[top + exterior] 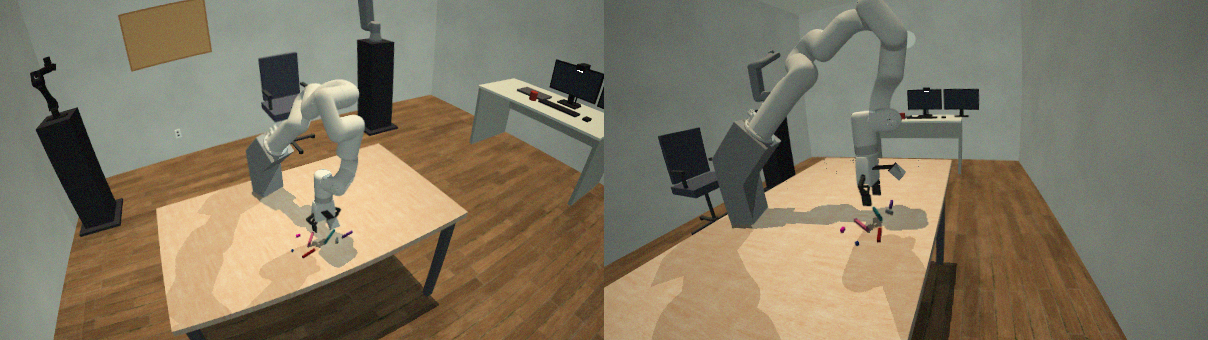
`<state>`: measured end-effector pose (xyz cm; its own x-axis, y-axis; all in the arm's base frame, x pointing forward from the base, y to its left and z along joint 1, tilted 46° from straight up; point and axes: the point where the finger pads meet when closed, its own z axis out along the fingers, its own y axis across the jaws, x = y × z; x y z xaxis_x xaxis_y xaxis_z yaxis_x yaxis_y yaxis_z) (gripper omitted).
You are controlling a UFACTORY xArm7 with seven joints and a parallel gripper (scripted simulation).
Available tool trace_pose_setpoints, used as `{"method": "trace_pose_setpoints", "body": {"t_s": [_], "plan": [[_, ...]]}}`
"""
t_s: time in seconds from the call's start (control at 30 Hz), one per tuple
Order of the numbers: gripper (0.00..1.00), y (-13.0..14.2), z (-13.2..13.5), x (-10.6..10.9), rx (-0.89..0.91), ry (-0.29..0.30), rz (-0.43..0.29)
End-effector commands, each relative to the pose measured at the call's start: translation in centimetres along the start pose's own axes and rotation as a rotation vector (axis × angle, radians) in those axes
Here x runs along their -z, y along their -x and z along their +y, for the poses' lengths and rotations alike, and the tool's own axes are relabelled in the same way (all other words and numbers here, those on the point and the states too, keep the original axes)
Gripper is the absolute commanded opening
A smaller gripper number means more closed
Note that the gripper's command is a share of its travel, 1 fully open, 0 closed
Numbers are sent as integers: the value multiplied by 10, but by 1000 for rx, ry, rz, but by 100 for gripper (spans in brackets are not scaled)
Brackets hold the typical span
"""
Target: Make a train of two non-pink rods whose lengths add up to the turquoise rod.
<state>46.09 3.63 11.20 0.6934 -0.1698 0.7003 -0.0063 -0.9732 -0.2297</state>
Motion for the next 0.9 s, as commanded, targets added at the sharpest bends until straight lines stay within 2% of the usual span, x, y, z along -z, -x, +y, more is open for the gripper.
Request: {"method": "trace_pose_setpoints", "body": {"t_s": [0.0, 0.1, 0.23, 0.87], "plan": [[100, -14, 38, -4, -1, -22, -15], [100, -18, 62, -3, -3, -26, -27], [100, -19, 70, -3, -4, -27, -33], [100, -20, 71, -2, -4, -28, -34]]}}
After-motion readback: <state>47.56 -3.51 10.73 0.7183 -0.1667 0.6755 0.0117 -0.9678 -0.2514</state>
